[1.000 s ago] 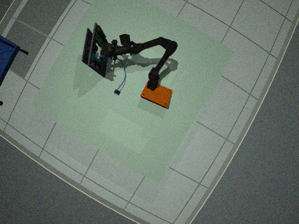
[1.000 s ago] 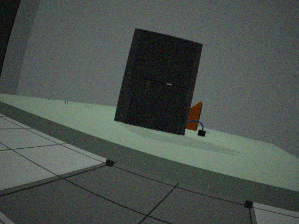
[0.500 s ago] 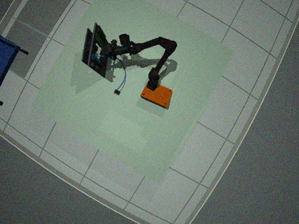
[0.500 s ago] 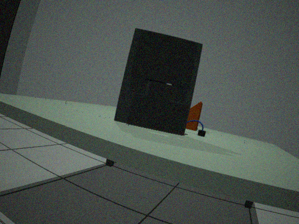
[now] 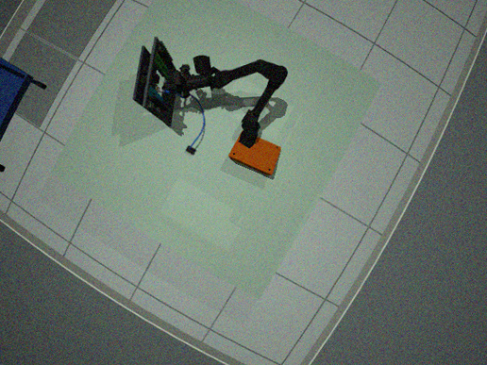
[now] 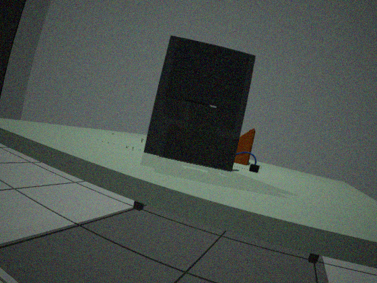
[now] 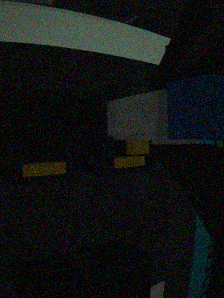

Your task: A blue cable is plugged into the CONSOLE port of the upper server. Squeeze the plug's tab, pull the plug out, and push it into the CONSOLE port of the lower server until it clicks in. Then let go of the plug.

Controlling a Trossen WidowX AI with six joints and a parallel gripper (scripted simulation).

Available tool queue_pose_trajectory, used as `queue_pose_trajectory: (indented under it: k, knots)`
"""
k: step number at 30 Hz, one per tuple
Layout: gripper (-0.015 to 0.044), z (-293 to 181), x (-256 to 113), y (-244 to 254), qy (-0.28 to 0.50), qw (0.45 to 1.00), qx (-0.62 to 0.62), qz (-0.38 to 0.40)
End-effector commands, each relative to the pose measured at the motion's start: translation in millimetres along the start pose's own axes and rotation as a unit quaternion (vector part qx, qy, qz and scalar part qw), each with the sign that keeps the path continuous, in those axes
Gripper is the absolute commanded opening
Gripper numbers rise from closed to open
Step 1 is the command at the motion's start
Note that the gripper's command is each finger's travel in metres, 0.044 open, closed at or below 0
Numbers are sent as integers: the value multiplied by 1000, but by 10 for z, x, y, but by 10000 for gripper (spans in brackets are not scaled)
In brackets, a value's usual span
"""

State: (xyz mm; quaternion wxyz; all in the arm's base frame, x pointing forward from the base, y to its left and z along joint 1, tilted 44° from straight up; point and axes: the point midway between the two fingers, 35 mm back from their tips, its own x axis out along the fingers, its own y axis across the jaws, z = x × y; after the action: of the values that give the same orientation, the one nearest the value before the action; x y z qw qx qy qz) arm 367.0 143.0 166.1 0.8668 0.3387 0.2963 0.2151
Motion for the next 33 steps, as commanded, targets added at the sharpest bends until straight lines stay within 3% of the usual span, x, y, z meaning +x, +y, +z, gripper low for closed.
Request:
queue_pose_trajectory:
  k: [1,33]
  knots:
    - [0,6,16,9,0,1000,1,2]
    - [0,28,74,7,0,1000,1,3]
